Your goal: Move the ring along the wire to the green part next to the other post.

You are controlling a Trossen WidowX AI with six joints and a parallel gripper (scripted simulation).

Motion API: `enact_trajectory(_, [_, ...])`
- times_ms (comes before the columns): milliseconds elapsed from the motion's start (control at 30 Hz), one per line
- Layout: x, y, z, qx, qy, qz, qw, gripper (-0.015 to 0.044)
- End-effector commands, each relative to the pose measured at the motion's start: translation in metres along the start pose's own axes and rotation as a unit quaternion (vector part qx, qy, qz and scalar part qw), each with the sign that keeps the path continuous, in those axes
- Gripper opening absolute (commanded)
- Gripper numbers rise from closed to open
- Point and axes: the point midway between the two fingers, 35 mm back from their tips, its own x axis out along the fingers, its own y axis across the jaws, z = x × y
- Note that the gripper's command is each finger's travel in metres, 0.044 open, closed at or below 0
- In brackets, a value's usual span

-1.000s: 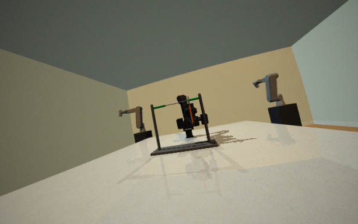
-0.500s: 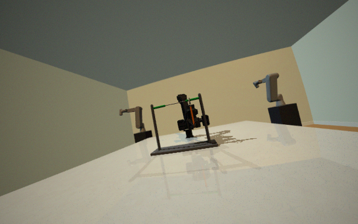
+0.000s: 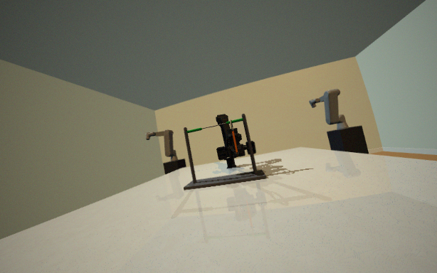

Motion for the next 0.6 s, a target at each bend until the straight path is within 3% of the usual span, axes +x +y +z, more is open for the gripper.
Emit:
enact_trajectory(0, [-0.0002, -0.0009, -0.0003, 0.002, 0.0, -0.003, 1.0, -0.015])
enact_trajectory(133, [-0.0002, -0.0009, -0.0003, 0.002, 0.0, -0.003, 1.0, -0.015])
enact_trajectory(500, [-0.0004, 0.0, 0.0, 0.0, 0.0, 0.0, 1.0, 0.0139])
enact_trajectory(567, [-0.0022, 0.0001, 0.0004, 0.0, 0.0, 0.0, 1.0, 0.016])
